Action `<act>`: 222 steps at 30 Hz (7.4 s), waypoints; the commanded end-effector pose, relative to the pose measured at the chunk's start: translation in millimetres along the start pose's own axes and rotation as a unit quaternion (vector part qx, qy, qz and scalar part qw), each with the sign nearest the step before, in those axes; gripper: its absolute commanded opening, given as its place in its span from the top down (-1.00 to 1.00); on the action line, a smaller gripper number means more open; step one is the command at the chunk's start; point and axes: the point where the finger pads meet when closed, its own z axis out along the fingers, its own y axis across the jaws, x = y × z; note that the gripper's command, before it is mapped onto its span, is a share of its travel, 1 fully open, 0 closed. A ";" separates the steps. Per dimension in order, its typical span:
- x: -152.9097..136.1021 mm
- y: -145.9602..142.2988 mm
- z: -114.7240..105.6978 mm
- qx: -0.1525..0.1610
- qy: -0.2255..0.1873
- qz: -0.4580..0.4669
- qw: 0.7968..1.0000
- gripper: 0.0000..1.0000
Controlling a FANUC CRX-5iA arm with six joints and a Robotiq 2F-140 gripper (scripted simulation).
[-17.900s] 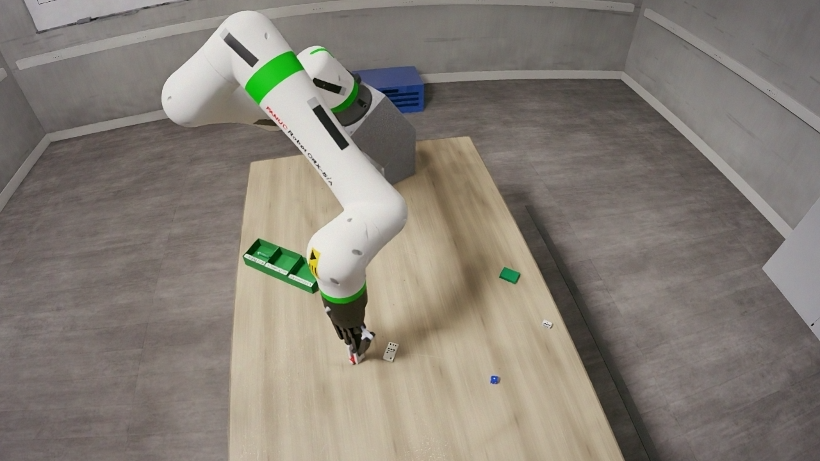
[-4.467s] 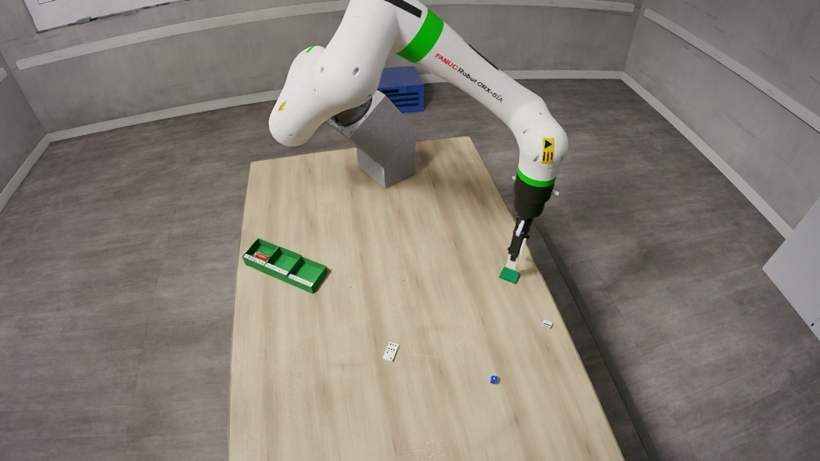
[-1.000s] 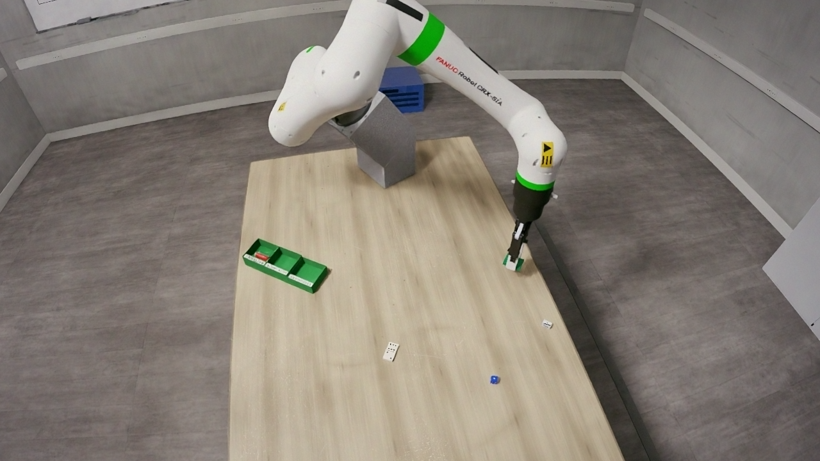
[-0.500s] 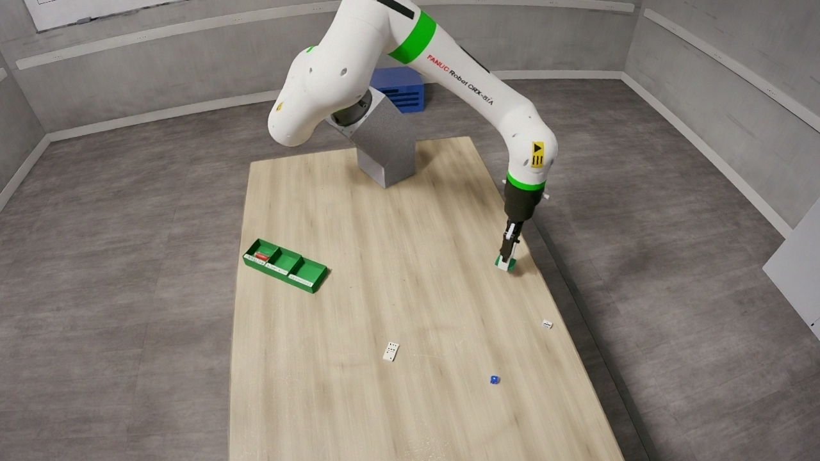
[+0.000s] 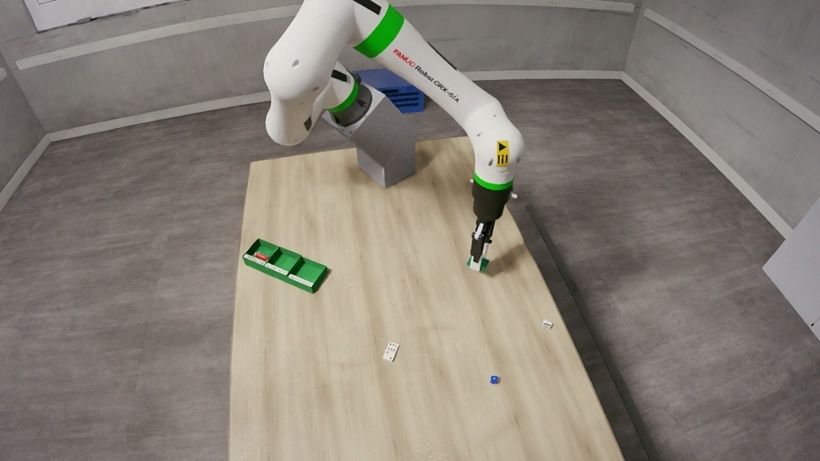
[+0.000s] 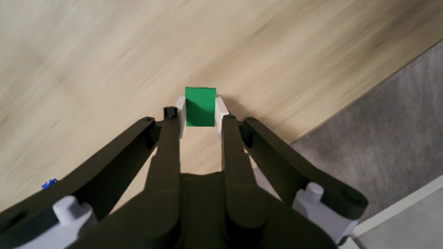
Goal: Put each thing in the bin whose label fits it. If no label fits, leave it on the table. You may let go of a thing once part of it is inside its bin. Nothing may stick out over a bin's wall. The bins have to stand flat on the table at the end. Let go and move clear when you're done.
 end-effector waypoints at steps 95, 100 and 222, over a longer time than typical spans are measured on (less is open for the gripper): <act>415.9 -232.4 0.6 -0.004 -0.001 0.378 0.926 0.42; 415.9 -232.4 0.6 -0.007 -0.001 0.456 0.890 0.42; 416.0 -232.4 0.6 -0.001 -0.002 0.674 0.738 0.30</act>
